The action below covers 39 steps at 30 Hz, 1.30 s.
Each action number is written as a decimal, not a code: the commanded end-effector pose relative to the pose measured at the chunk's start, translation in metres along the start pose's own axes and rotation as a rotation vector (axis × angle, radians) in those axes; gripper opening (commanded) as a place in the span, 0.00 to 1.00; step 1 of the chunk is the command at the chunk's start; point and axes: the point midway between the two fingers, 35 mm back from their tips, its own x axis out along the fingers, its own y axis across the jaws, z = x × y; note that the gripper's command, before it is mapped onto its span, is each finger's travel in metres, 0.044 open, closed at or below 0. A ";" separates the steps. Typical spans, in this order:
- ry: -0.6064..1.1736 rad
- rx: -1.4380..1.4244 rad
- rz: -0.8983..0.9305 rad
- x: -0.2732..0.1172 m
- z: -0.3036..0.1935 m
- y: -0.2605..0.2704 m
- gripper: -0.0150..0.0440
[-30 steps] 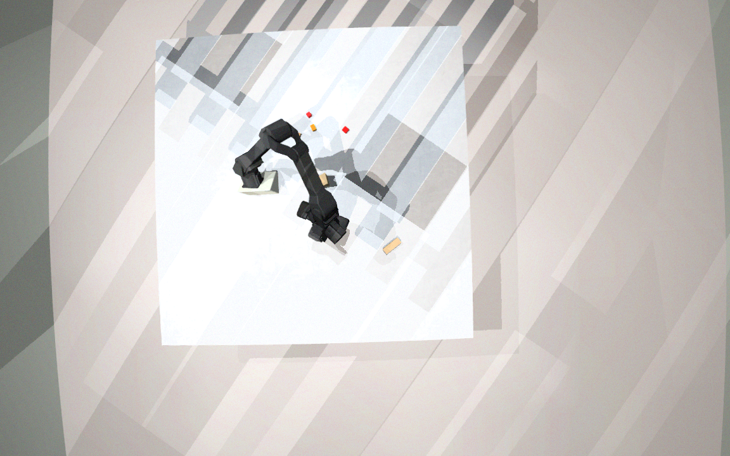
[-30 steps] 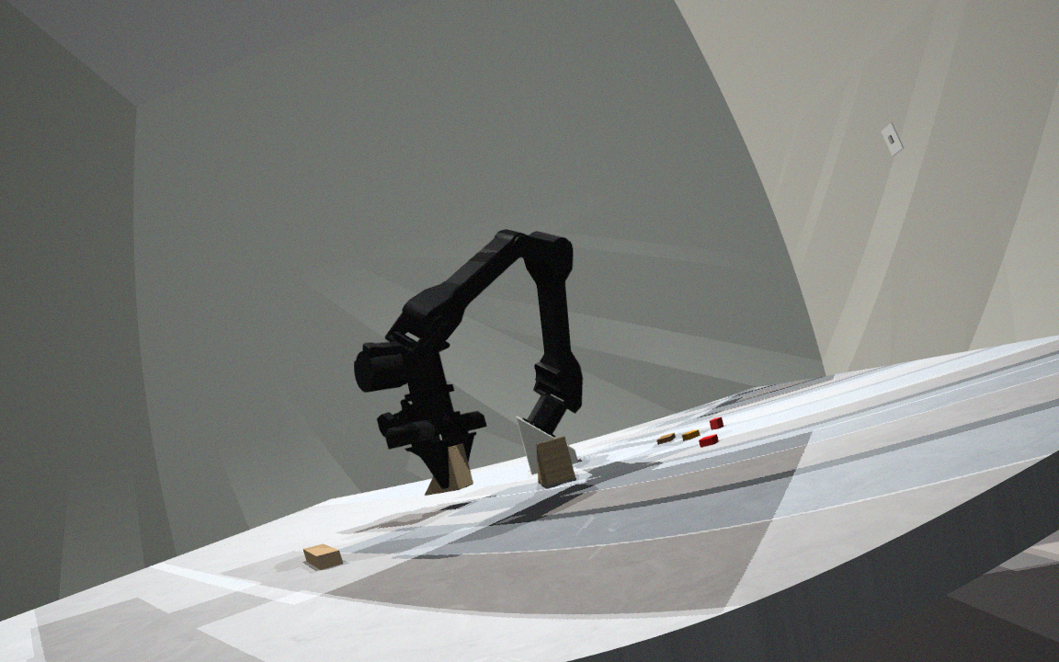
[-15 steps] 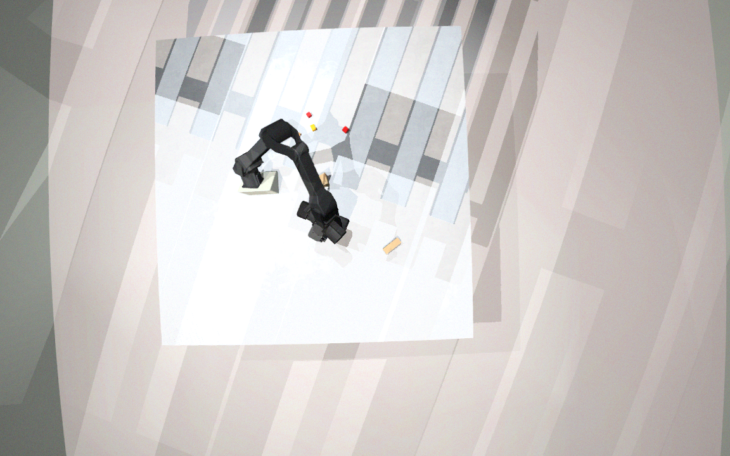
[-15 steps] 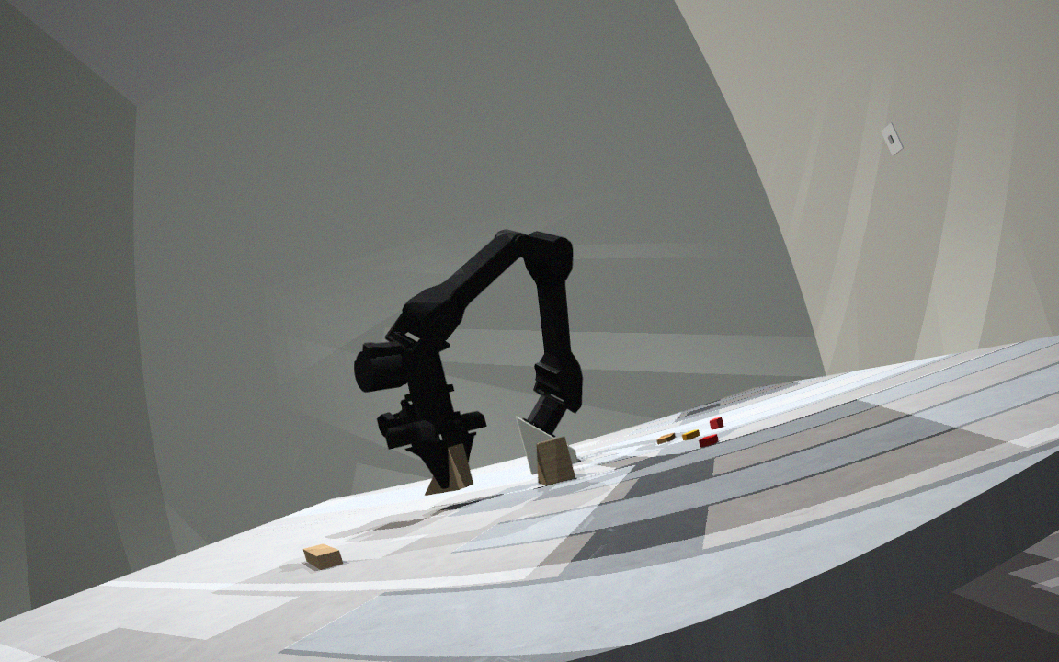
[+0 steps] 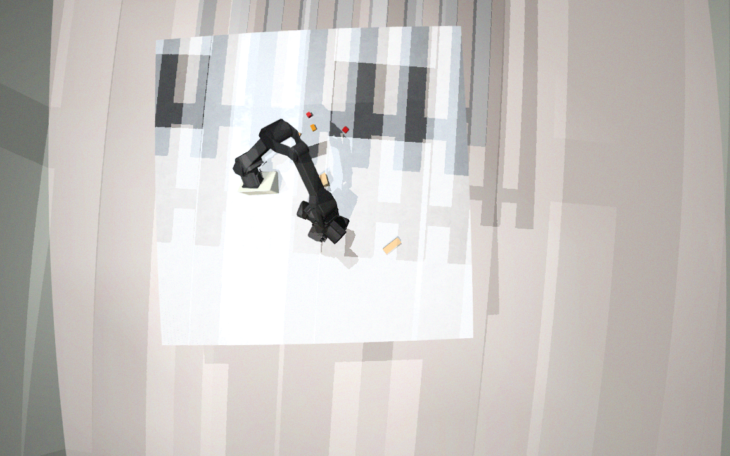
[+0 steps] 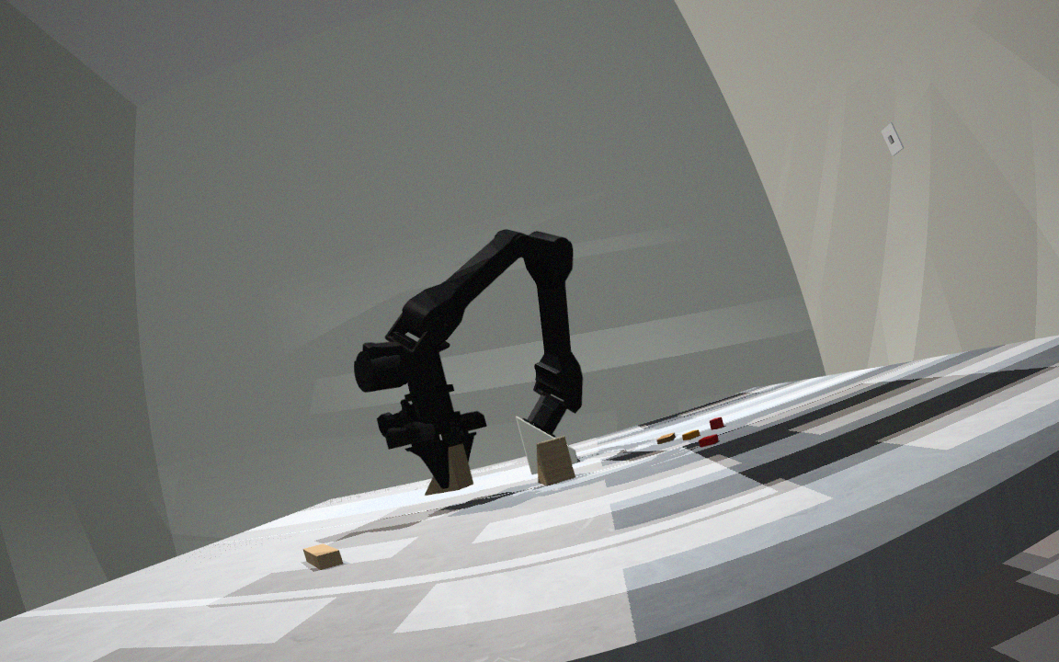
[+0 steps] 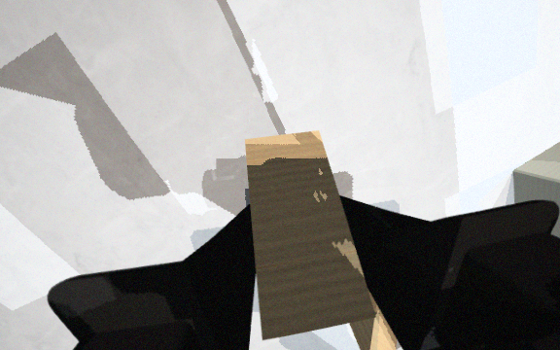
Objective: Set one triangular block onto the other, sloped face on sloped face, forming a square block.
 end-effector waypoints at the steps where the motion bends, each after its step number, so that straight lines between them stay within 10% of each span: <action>1: 0.003 0.002 0.004 0.000 0.000 0.001 0.25; 33: 0.002 0.006 0.006 0.026 0.000 0.000 0.25; 39: -0.002 0.002 -0.001 0.024 -0.001 -0.001 0.52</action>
